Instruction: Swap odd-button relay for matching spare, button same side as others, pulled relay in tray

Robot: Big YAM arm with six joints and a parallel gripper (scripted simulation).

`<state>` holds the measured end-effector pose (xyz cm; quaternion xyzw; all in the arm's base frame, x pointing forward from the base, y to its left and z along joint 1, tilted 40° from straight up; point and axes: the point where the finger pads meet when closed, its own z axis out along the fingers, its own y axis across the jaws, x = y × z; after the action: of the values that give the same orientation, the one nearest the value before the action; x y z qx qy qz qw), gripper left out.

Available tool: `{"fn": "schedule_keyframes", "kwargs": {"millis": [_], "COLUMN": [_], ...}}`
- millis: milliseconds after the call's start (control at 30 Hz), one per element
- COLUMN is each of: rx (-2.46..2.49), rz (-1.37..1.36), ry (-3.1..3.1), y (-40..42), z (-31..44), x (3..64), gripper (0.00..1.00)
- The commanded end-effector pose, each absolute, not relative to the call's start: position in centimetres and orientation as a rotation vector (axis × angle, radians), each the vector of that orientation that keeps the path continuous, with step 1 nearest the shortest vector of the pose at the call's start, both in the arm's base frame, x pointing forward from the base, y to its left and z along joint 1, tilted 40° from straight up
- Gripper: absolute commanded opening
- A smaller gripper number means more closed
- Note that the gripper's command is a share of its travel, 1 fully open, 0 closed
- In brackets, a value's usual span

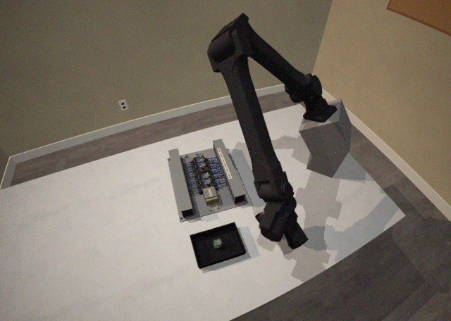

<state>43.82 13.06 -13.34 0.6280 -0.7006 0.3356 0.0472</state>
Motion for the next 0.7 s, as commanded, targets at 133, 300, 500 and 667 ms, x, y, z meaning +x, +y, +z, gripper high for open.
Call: {"fn": "schedule_keyframes", "kwargs": {"millis": [133,300,500,667], "rx": [1.951,1.952,1.951,1.952], "rz": [1.059,1.058,1.057,1.057], "ry": [-2.172,-2.170,-2.169,-2.168], "y": [15.65,15.73,15.68,15.76], "z": [-10.90,-10.77,-10.70,-10.63], "x": [45.06,44.95,44.90,44.81], "gripper": [0.00,0.00,0.00,0.00]}}
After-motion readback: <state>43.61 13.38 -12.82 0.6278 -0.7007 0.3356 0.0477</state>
